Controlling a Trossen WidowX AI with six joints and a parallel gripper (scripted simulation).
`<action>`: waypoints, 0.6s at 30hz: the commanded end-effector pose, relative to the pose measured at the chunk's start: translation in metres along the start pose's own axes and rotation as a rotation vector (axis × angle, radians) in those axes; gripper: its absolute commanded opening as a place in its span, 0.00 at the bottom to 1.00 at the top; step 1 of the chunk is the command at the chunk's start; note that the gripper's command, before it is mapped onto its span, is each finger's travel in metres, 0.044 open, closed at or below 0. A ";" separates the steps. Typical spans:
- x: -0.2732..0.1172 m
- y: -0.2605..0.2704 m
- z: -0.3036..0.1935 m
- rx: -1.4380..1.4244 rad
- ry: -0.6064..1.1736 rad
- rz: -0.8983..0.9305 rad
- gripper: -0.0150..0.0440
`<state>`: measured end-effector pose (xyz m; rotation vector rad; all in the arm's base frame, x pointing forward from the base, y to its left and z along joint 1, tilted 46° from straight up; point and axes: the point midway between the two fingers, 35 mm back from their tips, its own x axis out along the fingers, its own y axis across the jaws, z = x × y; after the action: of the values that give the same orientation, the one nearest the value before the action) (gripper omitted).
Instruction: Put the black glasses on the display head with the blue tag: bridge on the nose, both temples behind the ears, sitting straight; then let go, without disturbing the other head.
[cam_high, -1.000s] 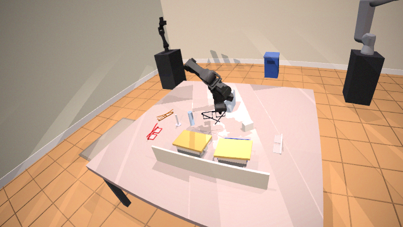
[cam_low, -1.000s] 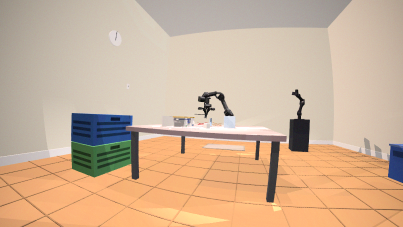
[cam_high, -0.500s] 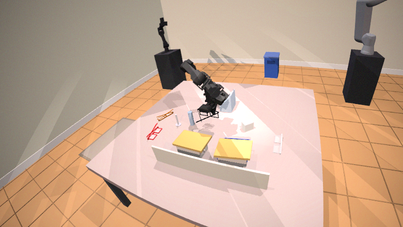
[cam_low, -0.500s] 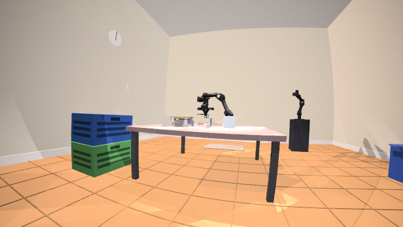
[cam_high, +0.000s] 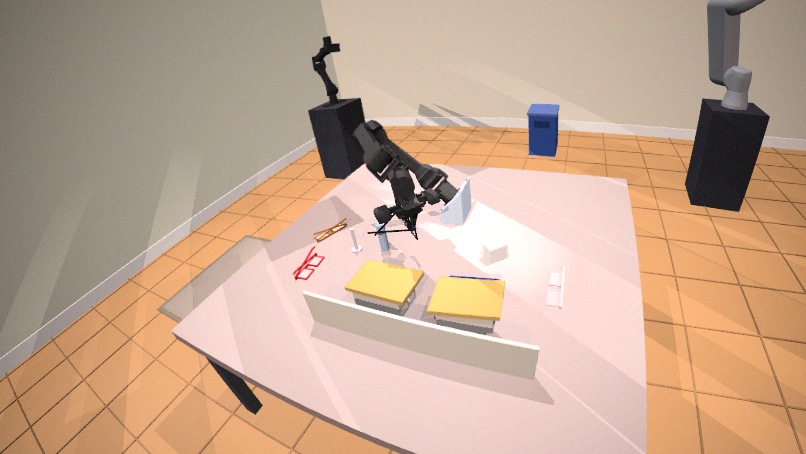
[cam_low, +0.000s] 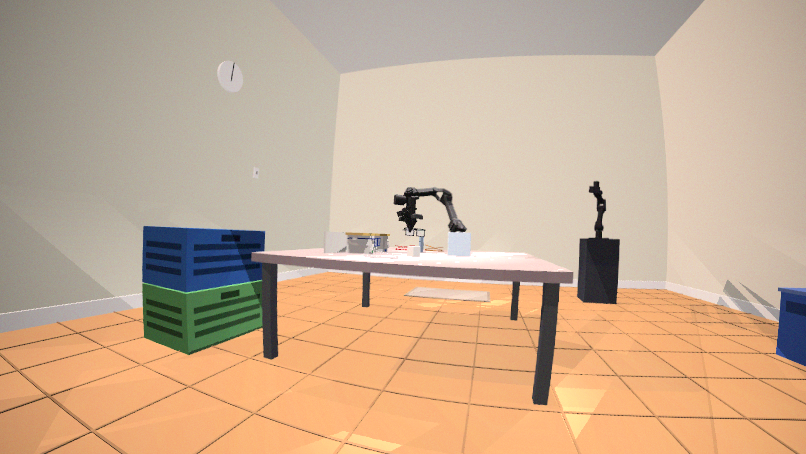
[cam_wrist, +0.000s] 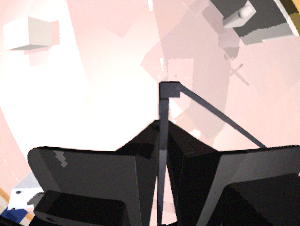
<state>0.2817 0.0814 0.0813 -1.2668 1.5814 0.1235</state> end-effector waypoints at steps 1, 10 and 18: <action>-0.001 -0.011 -0.006 0.159 -0.003 0.000 0.25; -0.002 -0.035 -0.023 0.562 -0.011 0.008 0.25; -0.003 -0.055 -0.040 0.921 -0.015 0.013 0.25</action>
<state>0.2956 0.0414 0.1214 -0.6141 1.4026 -0.4555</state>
